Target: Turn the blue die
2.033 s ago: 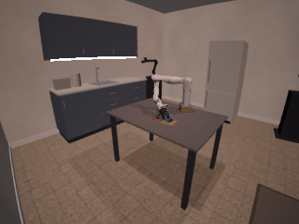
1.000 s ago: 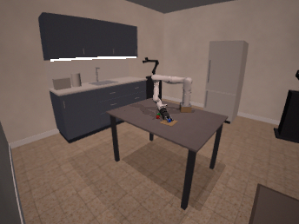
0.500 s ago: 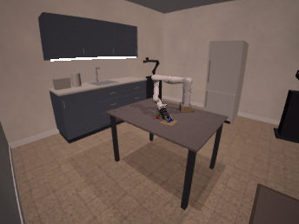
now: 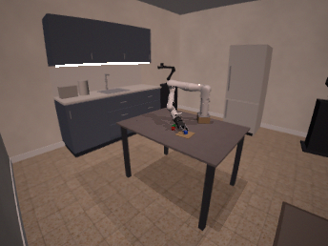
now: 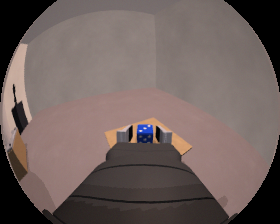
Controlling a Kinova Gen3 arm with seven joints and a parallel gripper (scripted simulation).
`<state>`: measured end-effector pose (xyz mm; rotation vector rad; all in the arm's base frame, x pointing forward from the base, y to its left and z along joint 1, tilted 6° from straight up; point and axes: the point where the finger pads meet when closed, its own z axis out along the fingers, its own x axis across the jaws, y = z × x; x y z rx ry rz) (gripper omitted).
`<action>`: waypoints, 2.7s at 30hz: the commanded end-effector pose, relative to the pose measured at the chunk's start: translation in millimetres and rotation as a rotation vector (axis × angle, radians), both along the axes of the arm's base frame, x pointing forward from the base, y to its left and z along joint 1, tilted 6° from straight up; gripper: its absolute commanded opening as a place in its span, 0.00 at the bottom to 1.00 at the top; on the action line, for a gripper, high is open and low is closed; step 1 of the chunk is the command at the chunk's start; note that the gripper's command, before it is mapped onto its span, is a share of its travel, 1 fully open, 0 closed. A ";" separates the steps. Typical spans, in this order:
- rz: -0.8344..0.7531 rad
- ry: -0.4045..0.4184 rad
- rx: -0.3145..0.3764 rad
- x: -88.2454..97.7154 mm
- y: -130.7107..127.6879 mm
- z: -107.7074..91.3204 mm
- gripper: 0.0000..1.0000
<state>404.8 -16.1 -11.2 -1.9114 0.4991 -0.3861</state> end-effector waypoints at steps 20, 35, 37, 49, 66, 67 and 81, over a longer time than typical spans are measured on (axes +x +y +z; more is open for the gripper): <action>0.001 -0.008 -0.013 -11.5 -19.2 26.9 0.87; 0.001 -0.008 -0.013 -15.1 -21.4 65.7 0.87; 0.001 -0.008 -0.013 -15.1 -21.5 65.7 0.87; -0.001 0.013 -0.049 -14.3 -20.3 66.7 0.87; -0.020 0.163 -0.318 -8.2 -9.8 77.6 0.87; -0.023 0.176 -0.343 -7.3 -8.8 79.2 0.87; -0.026 0.382 -0.662 -2.0 6.6 88.0 0.87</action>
